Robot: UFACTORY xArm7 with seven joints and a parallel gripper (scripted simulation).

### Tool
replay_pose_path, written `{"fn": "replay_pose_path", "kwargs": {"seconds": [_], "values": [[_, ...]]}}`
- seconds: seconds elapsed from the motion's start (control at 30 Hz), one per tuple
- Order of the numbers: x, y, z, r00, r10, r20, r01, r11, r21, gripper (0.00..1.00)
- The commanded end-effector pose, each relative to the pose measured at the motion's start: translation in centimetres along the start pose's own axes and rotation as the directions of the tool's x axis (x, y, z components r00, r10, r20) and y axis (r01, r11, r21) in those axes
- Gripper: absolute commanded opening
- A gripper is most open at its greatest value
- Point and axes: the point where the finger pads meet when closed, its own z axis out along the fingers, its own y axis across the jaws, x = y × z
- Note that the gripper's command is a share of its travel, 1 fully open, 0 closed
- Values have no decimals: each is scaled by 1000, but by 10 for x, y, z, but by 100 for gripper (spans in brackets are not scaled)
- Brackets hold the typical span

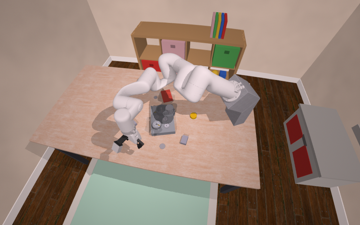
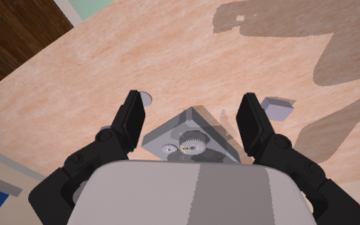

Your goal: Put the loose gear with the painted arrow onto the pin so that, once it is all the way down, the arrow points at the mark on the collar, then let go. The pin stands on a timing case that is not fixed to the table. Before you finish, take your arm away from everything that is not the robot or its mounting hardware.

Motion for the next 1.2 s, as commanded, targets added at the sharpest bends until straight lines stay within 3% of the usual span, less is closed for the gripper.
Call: {"fn": "replay_pose_path", "kwargs": {"seconds": [0.0, 0.03, 0.37, 0.43, 0.7, 0.77, 1.07, 1.17], "values": [[1, 25, -3, 1000, 19, -6, -19, 999, -33, 100], [-1, 47, -5, 999, 38, -8, -39, 997, -63, 100], [-1, 47, -5, 999, 38, -8, -39, 997, -63, 100], [-8, 90, -9, 997, 77, -9, -78, 990, -119, 100], [-8, 90, -9, 997, 77, -9, -78, 990, -119, 100], [-31, 95, -1, 995, 103, 8, -101, 987, -121, 100], [-31, 95, -1, 995, 103, 8, -101, 987, -121, 100], [-54, 93, 7, 992, 127, 25, -123, 986, -114, 100]]}}
